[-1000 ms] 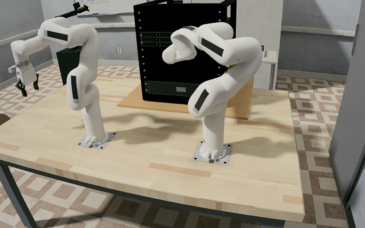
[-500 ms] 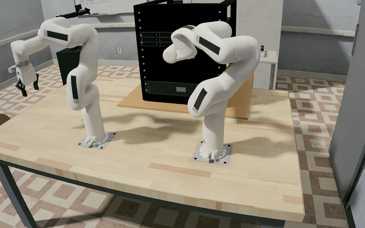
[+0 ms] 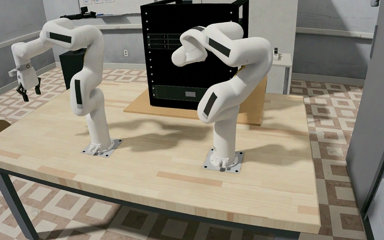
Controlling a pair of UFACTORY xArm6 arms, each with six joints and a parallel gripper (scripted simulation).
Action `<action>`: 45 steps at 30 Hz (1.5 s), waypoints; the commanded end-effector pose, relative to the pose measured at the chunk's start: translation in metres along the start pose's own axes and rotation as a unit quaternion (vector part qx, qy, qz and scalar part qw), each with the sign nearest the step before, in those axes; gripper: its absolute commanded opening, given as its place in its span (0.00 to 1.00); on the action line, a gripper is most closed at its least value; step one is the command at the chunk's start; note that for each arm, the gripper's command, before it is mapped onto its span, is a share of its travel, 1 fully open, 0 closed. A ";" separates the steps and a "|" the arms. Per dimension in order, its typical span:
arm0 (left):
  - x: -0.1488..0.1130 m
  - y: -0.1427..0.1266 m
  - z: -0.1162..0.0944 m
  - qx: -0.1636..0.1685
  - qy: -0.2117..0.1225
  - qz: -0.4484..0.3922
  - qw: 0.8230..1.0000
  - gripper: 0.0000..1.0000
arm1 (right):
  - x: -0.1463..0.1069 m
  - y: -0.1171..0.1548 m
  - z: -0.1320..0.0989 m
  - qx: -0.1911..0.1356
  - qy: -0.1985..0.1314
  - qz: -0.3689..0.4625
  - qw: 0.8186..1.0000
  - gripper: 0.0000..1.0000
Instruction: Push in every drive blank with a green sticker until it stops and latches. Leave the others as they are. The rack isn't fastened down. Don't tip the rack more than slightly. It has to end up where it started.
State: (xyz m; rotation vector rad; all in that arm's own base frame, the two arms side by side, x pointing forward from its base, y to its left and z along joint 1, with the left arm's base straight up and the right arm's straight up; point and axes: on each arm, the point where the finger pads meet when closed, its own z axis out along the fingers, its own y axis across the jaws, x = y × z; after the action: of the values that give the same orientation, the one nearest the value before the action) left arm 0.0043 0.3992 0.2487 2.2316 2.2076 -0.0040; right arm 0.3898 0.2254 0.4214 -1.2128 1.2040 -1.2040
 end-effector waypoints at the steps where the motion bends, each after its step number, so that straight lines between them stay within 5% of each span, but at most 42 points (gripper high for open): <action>1: 0.001 0.000 -0.001 0.000 0.002 0.000 1.000 1.00 | 0.000 -0.002 0.001 0.001 0.000 0.001 1.000 0.00; 45: 0.001 0.000 -0.001 0.000 0.002 0.000 1.000 1.00 | 0.000 -0.002 0.009 0.001 0.000 0.001 1.000 0.00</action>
State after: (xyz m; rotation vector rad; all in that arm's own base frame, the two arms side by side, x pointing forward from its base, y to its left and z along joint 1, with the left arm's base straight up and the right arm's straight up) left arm 0.0043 0.3992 0.2487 2.2316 2.2076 -0.0040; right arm 0.3972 0.2254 0.4214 -1.2127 1.2039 -1.2039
